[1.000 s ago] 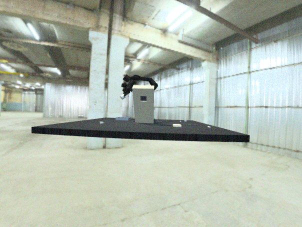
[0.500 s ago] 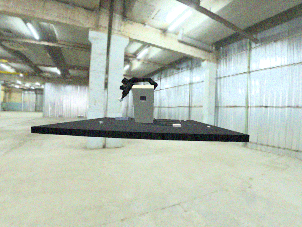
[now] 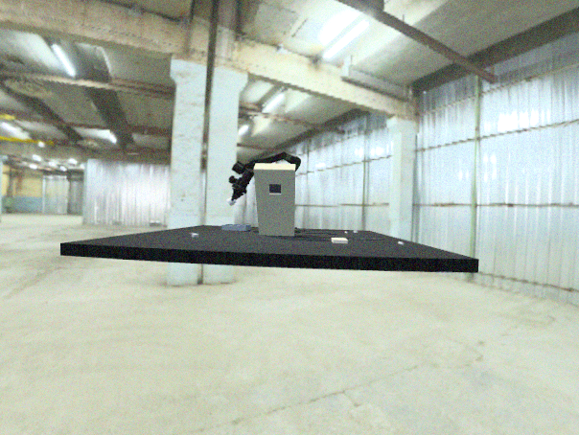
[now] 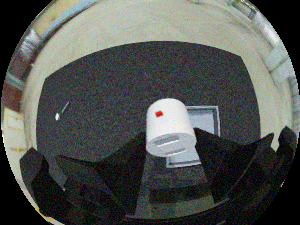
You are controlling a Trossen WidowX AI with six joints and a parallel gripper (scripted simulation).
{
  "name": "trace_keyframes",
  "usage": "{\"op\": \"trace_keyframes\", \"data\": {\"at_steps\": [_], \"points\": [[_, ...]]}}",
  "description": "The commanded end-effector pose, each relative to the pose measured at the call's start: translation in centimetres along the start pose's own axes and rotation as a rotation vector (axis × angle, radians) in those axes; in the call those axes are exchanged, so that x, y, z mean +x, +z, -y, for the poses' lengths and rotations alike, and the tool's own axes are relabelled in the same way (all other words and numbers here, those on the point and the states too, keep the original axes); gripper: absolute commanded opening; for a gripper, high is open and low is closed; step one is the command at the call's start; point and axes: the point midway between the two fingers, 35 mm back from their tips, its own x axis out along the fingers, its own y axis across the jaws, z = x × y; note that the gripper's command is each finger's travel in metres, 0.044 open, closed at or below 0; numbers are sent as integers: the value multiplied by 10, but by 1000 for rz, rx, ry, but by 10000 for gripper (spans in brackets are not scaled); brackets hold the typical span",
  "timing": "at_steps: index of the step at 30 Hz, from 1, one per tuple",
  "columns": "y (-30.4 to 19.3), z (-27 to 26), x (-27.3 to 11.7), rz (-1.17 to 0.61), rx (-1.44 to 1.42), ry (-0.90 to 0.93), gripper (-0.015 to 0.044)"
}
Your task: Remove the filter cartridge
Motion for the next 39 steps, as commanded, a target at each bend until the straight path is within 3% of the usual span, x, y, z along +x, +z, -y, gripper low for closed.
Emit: {"op": "trace_keyframes", "data": {"at_steps": [1,14,35,39], "points": [[-6,18,11,2,58,-37,0],[-45,77,43,1,249,-152,0],[-84,78,109,0,252,-154,0],[-83,77,105,-10,247,-148,105]]}}
